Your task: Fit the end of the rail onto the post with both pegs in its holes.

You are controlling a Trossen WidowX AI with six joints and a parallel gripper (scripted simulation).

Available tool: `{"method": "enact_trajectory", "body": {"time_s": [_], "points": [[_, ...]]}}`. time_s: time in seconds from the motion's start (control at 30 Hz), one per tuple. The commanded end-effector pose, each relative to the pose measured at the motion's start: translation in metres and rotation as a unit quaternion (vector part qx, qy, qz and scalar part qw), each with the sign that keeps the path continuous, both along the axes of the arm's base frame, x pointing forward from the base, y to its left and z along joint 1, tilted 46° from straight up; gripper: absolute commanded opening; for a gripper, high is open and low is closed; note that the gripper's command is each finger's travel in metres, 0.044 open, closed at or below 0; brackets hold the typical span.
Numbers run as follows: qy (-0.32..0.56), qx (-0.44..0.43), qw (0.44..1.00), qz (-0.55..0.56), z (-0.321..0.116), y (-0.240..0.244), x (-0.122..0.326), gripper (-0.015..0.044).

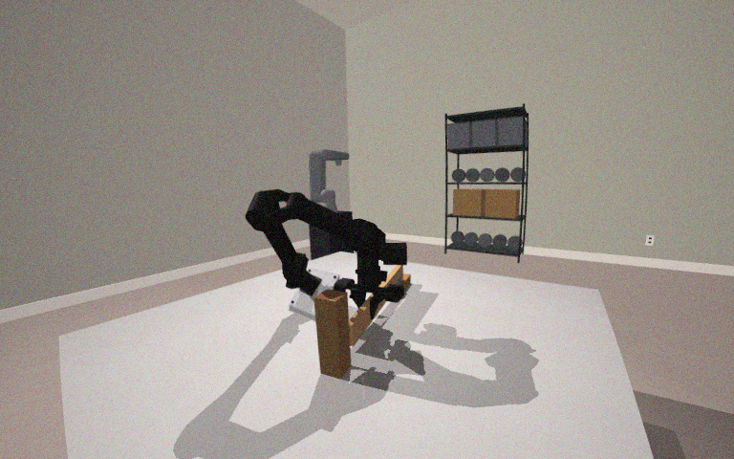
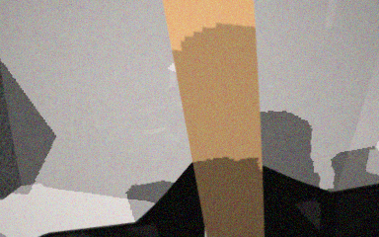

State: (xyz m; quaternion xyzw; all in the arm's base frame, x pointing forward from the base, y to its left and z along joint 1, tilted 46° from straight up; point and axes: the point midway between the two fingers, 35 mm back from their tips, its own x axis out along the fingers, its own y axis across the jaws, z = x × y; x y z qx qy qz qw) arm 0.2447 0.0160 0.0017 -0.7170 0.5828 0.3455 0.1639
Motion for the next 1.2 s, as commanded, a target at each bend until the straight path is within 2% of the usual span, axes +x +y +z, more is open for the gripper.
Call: {"method": "enact_trajectory", "body": {"time_s": [0.0, 1.17], "points": [[-0.003, 0.007, 1.0, 0.003, 0.002, 0.007, 0.002, 0.0], [-0.003, 0.007, 1.0, 0.003, 0.014, 0.02, 0.001, 0.0]]}}
